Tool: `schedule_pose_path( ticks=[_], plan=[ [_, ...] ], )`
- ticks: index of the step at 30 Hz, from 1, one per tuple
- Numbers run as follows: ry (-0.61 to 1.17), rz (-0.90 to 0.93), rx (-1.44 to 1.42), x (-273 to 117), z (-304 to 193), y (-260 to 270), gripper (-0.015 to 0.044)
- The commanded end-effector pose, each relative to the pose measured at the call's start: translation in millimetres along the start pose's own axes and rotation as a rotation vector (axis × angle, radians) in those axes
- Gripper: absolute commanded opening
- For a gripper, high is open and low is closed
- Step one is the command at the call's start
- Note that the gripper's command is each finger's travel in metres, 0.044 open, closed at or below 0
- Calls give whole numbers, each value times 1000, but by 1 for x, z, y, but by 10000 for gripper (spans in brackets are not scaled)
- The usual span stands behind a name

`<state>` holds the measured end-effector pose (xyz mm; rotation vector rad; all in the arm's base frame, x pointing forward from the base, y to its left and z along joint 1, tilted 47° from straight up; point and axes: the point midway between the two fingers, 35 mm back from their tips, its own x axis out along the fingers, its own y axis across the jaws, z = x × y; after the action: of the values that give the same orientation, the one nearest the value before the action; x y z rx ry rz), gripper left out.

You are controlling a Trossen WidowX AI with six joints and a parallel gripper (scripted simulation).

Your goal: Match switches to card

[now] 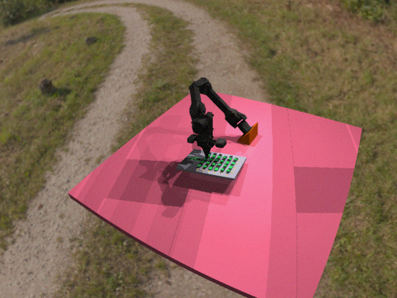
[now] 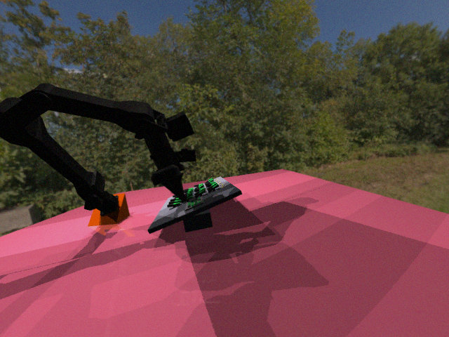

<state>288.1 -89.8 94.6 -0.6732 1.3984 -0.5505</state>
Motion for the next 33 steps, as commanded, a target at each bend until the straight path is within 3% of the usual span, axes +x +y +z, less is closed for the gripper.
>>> schedule_pose_path(
  ticks=[1, 5, 11, 15, 22, 28, 33],
  plan=[
    [-1, -1, -5, 1, 0, 0, 0],
    [3, 2, -1, -7, 1, 1, 0],
    [26, 1, -6, -64, 3, 1, 0],
    [25, 6, -7, -64, 2, 13, 0],
    [27, 8, -6, -65, -36, 114, 0],
    [25, 7, -6, -63, -38, 116, 0],
    [0, 6, -6, -30, -40, 116, 0]
  ],
)
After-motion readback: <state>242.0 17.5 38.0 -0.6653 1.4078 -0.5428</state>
